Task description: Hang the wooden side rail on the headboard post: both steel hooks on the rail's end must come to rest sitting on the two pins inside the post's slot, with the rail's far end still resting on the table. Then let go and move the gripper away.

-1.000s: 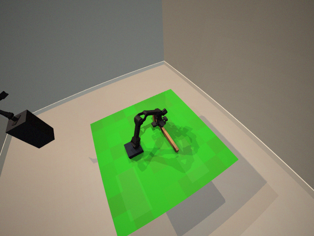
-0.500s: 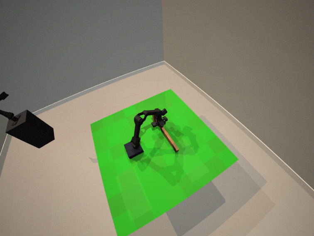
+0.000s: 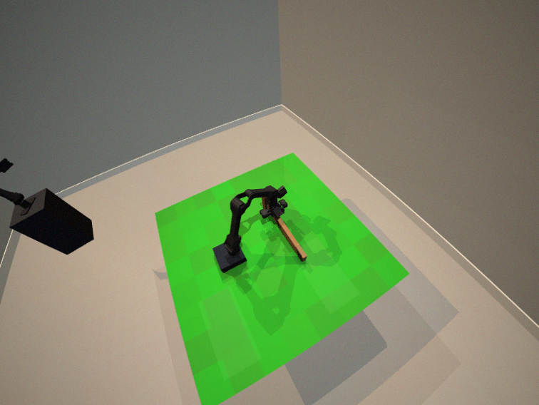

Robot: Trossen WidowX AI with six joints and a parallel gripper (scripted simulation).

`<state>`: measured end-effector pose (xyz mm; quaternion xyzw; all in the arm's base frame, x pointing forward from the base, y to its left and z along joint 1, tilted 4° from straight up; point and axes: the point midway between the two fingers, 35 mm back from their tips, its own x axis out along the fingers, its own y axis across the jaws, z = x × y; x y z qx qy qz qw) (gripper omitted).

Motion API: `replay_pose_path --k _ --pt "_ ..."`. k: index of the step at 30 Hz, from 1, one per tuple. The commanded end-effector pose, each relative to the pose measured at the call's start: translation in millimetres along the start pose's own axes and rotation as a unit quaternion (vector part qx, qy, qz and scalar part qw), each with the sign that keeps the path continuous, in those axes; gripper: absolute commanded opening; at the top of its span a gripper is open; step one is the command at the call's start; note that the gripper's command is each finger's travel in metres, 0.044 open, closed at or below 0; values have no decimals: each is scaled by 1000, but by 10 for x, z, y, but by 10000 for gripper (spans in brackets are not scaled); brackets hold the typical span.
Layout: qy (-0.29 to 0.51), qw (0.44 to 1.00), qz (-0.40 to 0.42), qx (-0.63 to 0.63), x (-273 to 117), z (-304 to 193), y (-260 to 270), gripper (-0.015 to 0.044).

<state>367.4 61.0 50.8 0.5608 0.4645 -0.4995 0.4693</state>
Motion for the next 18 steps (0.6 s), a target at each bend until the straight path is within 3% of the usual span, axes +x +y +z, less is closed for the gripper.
replay_pose_path --k 1,18 --pt "2 1000 3 1 -27 -18 23 0" --pt "2 1000 3 1 -22 -37 22 0"
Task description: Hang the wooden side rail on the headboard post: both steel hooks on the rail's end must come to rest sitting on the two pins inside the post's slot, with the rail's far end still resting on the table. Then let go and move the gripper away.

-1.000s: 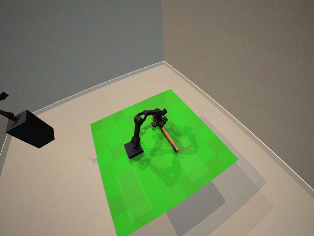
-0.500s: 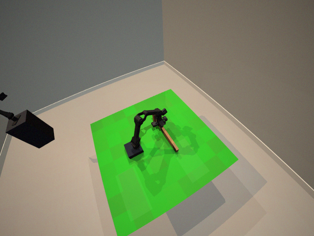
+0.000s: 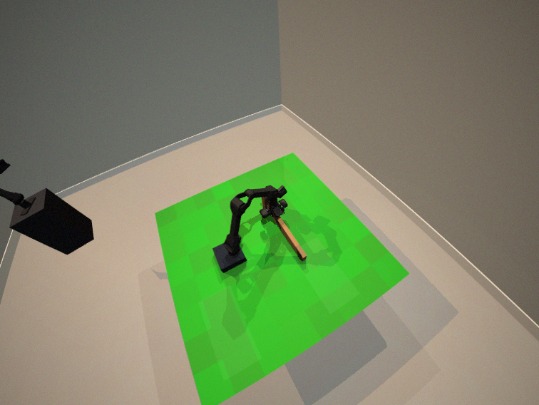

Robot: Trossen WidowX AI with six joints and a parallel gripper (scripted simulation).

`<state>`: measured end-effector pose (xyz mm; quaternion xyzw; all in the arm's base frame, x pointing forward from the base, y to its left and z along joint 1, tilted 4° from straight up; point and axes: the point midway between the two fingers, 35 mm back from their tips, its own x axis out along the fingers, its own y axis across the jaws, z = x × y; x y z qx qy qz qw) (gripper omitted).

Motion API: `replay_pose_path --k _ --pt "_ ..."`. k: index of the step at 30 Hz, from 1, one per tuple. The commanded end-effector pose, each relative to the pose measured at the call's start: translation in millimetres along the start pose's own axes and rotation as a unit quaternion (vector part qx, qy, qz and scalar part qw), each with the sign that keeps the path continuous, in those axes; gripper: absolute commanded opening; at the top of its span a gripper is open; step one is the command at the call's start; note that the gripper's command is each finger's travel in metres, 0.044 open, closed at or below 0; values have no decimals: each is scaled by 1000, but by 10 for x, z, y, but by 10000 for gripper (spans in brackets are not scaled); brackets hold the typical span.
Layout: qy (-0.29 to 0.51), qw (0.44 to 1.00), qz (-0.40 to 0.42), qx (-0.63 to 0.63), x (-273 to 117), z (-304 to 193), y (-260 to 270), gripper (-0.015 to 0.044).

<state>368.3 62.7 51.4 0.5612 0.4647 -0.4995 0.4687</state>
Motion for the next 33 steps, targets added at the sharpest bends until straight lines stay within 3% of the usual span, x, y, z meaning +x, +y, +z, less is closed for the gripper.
replay_pose_path --k 1,33 --pt "1 1000 3 1 -16 -19 14 0" --pt "1 1000 3 1 -12 -52 7 0"
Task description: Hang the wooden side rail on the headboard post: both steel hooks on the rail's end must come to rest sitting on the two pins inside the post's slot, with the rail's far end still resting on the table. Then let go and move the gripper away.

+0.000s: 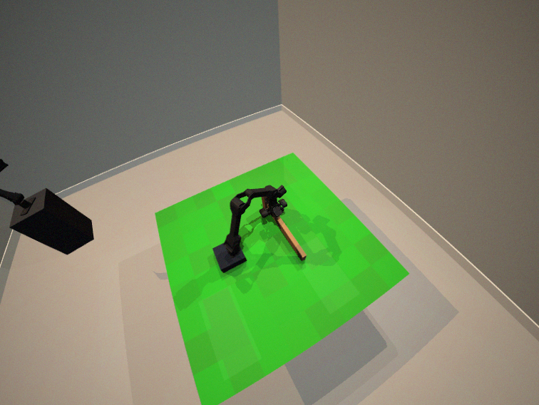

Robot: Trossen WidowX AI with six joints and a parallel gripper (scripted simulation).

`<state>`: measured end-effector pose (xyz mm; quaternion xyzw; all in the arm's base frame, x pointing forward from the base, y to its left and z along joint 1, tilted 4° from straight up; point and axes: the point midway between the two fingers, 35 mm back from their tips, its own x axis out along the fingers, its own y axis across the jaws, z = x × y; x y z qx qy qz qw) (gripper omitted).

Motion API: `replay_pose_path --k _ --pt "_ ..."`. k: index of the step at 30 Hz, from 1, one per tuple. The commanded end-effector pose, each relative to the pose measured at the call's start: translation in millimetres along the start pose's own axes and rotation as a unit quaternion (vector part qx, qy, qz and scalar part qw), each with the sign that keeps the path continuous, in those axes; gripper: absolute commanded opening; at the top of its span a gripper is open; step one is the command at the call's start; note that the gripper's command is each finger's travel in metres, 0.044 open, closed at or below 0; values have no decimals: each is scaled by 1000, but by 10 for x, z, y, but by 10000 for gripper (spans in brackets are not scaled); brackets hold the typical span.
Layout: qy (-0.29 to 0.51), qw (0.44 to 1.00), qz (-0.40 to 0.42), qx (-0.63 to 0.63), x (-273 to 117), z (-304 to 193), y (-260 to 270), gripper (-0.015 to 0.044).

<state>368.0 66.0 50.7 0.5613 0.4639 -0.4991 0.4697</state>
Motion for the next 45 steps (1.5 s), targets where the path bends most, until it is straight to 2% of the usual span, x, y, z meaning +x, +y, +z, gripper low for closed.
replay_pose_path --k 1,45 --pt "2 1000 2 1 -21 -21 15 0" --pt "2 1000 2 1 36 -25 20 0"
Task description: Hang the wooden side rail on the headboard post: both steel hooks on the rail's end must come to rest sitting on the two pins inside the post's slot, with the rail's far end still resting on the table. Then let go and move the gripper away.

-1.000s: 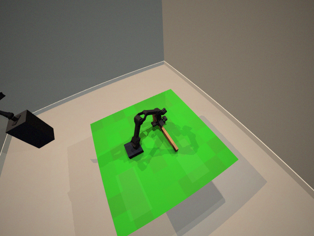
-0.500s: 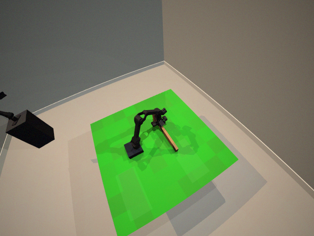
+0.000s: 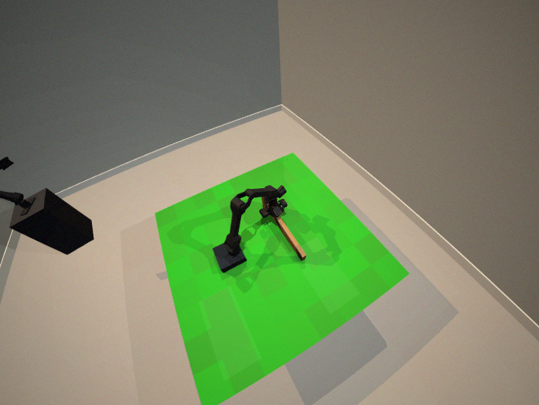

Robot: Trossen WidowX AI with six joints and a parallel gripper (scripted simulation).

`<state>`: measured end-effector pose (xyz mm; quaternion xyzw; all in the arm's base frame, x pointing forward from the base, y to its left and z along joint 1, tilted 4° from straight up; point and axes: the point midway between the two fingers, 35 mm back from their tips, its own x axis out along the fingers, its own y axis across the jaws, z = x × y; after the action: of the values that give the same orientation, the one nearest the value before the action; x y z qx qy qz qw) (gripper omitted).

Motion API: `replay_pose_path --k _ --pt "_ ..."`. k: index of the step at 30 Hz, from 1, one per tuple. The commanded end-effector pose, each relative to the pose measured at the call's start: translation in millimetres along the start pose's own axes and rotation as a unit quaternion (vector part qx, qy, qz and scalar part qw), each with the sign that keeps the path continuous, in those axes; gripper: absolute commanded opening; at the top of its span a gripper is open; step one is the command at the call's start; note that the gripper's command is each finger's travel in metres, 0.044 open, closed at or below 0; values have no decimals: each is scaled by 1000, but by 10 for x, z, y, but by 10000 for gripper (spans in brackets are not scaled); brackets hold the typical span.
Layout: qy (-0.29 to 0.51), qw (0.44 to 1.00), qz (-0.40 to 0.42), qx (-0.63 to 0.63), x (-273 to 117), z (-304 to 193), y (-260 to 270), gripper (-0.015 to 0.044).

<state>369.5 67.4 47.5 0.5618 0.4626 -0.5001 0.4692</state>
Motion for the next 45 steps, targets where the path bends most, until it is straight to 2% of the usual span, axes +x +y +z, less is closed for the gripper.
replay_pose_path --k 1,45 --pt "2 1000 2 -1 5 -12 9 0" --pt "3 1000 2 -1 78 -12 9 0"
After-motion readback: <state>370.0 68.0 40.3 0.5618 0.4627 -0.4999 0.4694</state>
